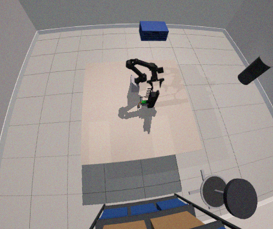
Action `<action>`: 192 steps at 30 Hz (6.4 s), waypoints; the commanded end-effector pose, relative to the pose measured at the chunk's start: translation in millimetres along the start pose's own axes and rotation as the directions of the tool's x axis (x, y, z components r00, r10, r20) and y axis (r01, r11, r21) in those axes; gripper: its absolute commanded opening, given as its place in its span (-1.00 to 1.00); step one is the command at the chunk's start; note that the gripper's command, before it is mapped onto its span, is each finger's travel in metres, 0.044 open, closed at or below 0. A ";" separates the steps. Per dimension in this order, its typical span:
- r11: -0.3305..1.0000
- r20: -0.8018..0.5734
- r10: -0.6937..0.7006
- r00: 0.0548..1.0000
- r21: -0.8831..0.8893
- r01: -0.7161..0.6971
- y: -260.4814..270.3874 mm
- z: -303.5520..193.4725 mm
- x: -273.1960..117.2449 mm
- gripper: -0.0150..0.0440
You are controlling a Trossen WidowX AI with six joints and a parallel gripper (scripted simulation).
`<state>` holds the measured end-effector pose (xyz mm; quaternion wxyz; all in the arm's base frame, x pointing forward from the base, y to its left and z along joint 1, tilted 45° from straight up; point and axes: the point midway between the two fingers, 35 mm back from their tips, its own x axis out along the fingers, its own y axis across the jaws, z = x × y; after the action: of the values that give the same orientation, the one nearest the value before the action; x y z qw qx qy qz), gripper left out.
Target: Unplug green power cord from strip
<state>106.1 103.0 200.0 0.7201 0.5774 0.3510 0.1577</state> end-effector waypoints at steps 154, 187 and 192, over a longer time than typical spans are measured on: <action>0.234 -0.625 -0.496 0.603 0.572 0.786 -118.8 137.9 123.1 0.05; 0.239 -0.620 -0.503 0.602 0.570 0.786 -134.3 144.4 126.1 -0.49; 0.238 -0.620 -0.503 0.602 0.570 0.786 -140.8 149.4 125.1 -0.49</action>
<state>267.5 52.0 51.2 0.2908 0.6030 0.7056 -0.2322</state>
